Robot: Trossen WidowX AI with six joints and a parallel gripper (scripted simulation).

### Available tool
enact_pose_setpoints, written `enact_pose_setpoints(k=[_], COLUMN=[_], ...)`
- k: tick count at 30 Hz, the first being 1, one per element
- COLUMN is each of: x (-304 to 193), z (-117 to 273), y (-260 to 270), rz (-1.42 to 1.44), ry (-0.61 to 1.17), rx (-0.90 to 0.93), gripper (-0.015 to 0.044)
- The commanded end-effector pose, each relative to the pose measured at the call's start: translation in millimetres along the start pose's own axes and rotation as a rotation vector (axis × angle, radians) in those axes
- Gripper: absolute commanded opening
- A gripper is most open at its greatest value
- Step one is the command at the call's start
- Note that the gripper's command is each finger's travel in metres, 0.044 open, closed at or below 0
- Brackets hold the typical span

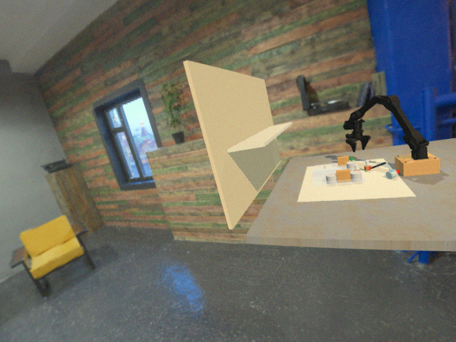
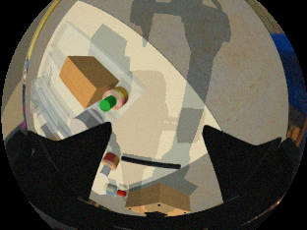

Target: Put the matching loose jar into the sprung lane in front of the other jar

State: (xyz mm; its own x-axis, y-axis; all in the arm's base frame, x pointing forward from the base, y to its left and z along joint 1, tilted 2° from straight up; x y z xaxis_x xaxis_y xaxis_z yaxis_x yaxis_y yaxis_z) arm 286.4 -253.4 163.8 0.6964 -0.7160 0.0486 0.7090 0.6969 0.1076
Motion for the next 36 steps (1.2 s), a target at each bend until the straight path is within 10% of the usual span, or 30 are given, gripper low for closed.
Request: enact_pose_setpoints(k=[1,10,36], x=[-39,-152,-157], z=[1,-1,-57], y=[45,112,107], rz=[0.226,0.794,0.801], ry=[0.017,0.023,0.023], rx=[-0.03,-0.078,-0.079], gripper=[0.044,0.044,0.044])
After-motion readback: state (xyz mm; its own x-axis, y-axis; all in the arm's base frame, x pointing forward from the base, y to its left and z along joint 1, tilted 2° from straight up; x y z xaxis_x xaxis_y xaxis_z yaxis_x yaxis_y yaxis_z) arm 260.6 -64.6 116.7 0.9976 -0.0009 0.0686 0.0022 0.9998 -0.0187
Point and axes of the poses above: the point midway between the two fingers, 35 mm back from their tips, its own z axis back along the fingers, its own y axis across the jaws, x = y × z, the point moved 9 cm from there along z, back along the fingers, and after that the axes turned 4 degrees about -z, right-handed, at the moved point
